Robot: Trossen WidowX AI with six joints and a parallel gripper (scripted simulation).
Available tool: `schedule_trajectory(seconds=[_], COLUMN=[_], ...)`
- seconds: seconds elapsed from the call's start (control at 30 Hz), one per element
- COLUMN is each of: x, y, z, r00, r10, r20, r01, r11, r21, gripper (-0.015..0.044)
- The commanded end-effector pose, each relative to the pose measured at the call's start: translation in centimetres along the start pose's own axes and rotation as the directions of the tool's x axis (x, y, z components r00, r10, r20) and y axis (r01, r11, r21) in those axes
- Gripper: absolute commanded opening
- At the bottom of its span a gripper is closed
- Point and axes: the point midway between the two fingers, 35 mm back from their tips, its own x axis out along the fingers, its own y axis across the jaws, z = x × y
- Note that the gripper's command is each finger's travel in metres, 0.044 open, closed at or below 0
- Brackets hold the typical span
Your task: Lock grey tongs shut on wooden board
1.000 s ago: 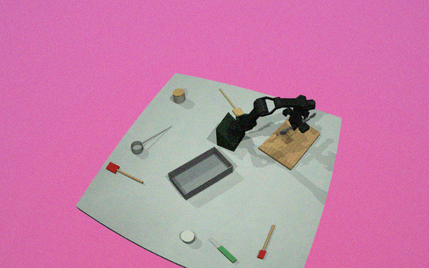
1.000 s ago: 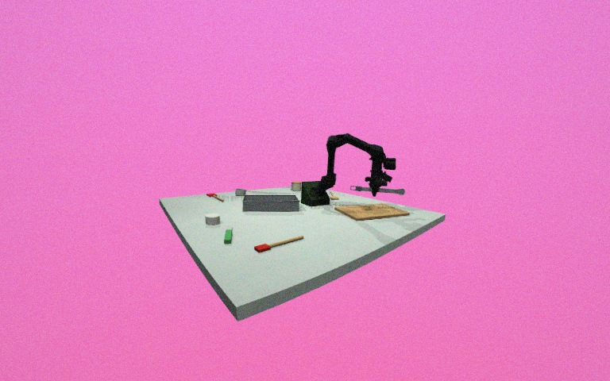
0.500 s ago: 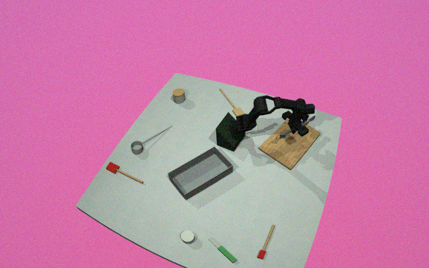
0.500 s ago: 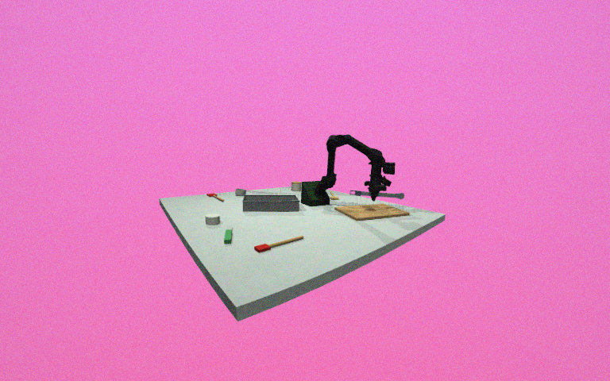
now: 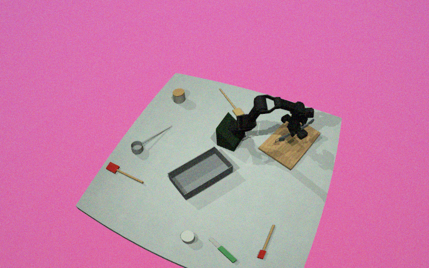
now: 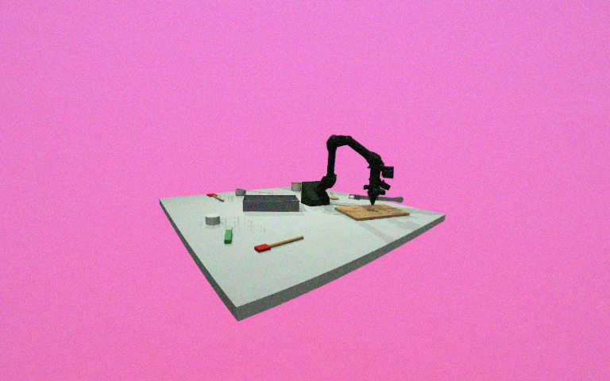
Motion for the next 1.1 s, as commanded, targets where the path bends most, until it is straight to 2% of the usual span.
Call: schedule_trajectory(seconds=[0.0,0.03,0.77,0.9,1.07], x=[0.1,0.1,0.0,-0.1,-1.2], y=[0.1,0.1,0.0,-0.4,-2.8], z=[0.1,0.1,0.0,-0.4,-3.8], r00=[1.000,1.000,1.000,1.000,0.999], r10=[0.004,0.004,0.000,0.005,0.036], r20=[0.006,0.006,0.002,-0.003,-0.030], r01=[-0.004,-0.004,0.000,-0.005,-0.036], r11=[1.000,1.000,1.000,1.000,0.999], r21=[-0.006,-0.006,-0.001,-0.001,-0.001], gripper=[-0.0150,-0.0150,0.0427,0.0440,0.0440])
